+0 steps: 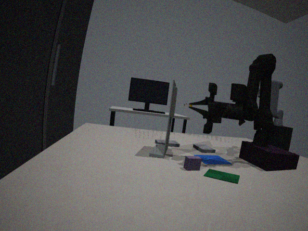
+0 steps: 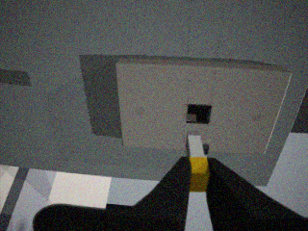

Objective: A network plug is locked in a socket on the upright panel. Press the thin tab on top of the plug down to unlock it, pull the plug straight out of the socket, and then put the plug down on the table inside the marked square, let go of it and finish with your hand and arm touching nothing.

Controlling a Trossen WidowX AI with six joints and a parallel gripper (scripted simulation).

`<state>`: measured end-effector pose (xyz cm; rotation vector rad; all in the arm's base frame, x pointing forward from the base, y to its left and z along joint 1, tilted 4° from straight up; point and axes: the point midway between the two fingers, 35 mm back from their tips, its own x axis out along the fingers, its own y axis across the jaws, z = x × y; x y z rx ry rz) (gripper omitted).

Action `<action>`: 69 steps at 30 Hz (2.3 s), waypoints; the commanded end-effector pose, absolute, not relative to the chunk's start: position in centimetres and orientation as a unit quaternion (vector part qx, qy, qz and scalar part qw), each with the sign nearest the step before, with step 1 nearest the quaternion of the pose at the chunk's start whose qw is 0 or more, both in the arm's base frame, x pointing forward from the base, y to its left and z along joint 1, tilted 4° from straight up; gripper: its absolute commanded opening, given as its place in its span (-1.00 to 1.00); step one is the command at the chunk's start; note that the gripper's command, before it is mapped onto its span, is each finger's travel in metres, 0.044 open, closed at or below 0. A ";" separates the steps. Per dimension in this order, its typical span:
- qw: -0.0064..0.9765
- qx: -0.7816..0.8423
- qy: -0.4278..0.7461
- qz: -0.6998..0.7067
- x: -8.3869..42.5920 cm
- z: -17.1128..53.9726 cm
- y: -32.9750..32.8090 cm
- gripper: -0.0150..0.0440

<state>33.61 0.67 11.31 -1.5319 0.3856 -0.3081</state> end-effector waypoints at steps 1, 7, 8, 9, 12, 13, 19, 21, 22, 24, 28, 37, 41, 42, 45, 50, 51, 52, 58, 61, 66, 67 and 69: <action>0.695 -0.684 0.173 -0.141 33.2 11.4 0.7 -0.49; 0.695 -0.684 0.173 -0.141 32.8 11.4 0.8 -0.49; 0.695 -0.684 0.173 -0.141 32.7 11.4 0.9 -0.49; 0.695 -0.684 0.173 -0.141 32.6 11.4 0.9 -0.49; 0.695 -0.684 0.173 -0.141 32.4 11.5 1.0 -0.49; 0.695 -0.684 0.173 -0.141 32.4 11.5 1.0 -0.49; 0.695 -0.684 0.173 -0.140 31.9 11.5 1.1 -0.49; 0.695 -0.684 0.173 -0.140 31.8 11.5 1.2 -0.49; 0.695 -0.684 0.173 -0.140 31.7 11.5 1.2 -0.49; 0.694 -0.686 0.173 -0.138 32.0 11.5 1.2 -0.49; 0.694 -0.685 0.173 -0.138 32.0 12.0 1.2 -0.49; 0.694 -0.685 0.173 -0.139 31.8 13.4 1.3 -0.49; 0.694 -0.685 0.173 -0.139 31.7 14.0 1.2 -0.49; 0.694 -0.685 0.173 -0.139 31.6 14.1 1.2 -0.49; 0.694 -0.685 0.173 -0.139 31.5 14.6 1.2 -0.49; 0.695 -0.684 0.173 -0.139 31.2 15.3 1.2 -0.49; 0.695 -0.684 0.173 -0.139 31.2 15.5 1.2 -0.49; 0.695 -0.684 0.173 -0.140 31.1 15.6 1.1 -0.49; 0.695 -0.684 0.173 -0.140 30.7 16.5 1.0 -0.49; 0.695 -0.684 0.173 -0.140 30.5 16.9 1.0 -0.49; 0.695 -0.684 0.173 -0.140 30.1 17.6 0.9 -0.49; 0.695 -0.684 0.173 -0.140 30.1 17.6 0.9 -0.49; 0.694 -0.684 0.174 -0.139 30.1 17.6 0.9 -0.49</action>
